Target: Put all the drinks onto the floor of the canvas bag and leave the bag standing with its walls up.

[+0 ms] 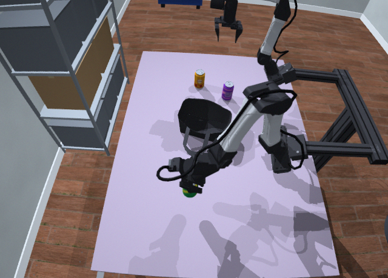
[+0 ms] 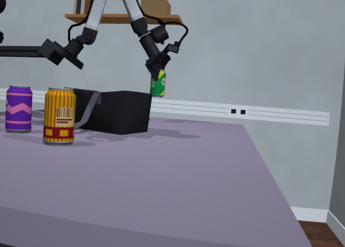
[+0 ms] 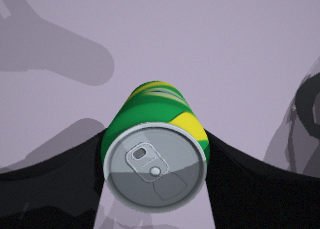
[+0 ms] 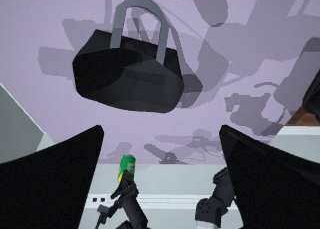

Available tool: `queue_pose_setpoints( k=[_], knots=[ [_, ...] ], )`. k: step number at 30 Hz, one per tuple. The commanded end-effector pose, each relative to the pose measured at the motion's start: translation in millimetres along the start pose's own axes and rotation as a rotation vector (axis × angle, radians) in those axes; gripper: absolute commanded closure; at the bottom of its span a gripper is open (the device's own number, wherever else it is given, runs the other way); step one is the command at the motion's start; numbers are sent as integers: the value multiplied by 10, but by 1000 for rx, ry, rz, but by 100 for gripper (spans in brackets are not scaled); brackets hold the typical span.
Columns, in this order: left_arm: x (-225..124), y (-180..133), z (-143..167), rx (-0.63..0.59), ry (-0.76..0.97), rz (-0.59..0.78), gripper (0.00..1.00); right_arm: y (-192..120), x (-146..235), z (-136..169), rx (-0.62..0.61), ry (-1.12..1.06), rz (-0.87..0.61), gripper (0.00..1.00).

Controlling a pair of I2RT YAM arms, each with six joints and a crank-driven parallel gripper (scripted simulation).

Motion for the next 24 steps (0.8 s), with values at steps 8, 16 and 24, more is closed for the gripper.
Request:
queue_pose_setpoints(
  k=[8,16,24],
  knots=[
    [-8,-296,-457,-92,38,-4,26,-52,10,-16,-15,-2,-33,0],
    [-17,-382,-631,-139,49,-10,26,-52,10,-16,-15,-2,-33,0],
    [-21,-384,-644,-151,56,-10,26,-52,10,-16,-15,-2,-33,0]
  ],
)
Point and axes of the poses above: on each arm, the point where the finger pads meet when closed, its own y axis out along the fingers, its own x axis across the jaws, z = x × y, the point moved 5 cm from there along -y, back along the fingers, and after that the axes turned 12 degrees about -y, right-handed, at the moved point
